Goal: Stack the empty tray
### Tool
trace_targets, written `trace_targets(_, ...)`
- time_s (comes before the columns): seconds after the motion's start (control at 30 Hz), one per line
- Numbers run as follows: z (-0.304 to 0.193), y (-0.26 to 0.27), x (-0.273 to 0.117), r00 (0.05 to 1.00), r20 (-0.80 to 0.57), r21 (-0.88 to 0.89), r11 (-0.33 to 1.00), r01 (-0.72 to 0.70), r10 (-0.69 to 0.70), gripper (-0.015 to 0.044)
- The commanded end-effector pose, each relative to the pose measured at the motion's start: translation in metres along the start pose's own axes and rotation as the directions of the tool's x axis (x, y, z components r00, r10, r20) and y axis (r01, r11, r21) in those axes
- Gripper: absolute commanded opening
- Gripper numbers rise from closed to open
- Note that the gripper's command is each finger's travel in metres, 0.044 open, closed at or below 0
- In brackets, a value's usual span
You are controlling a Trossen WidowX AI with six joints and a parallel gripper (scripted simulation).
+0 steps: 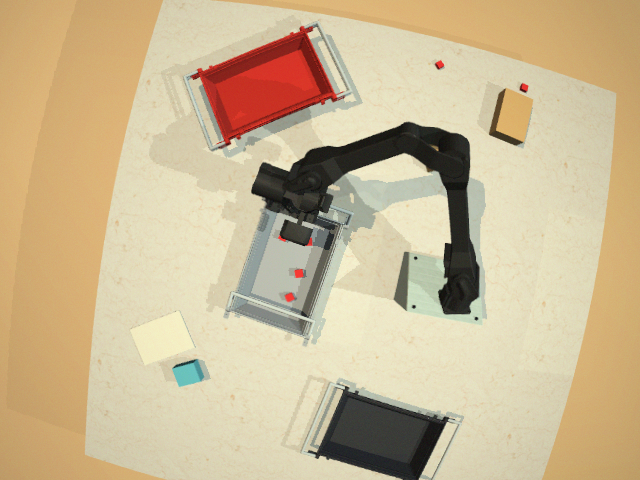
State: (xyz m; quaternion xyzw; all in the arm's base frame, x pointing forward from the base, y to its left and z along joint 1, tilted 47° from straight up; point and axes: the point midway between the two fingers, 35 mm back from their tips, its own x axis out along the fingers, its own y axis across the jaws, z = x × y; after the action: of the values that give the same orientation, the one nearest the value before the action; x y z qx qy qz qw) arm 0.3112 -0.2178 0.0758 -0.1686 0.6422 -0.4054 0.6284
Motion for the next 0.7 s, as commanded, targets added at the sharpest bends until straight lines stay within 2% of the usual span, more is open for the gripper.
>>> trace_targets(0.0, 0.001, 0.02, -0.002, 1.0, -0.002, -0.009, 1.0, -0.02, 0.02, 0.0081)
trace_targets(0.67, 0.001, 0.059, 0.015, 1.0, -0.002, -0.009, 1.0, -0.021, 0.021, 0.0081)
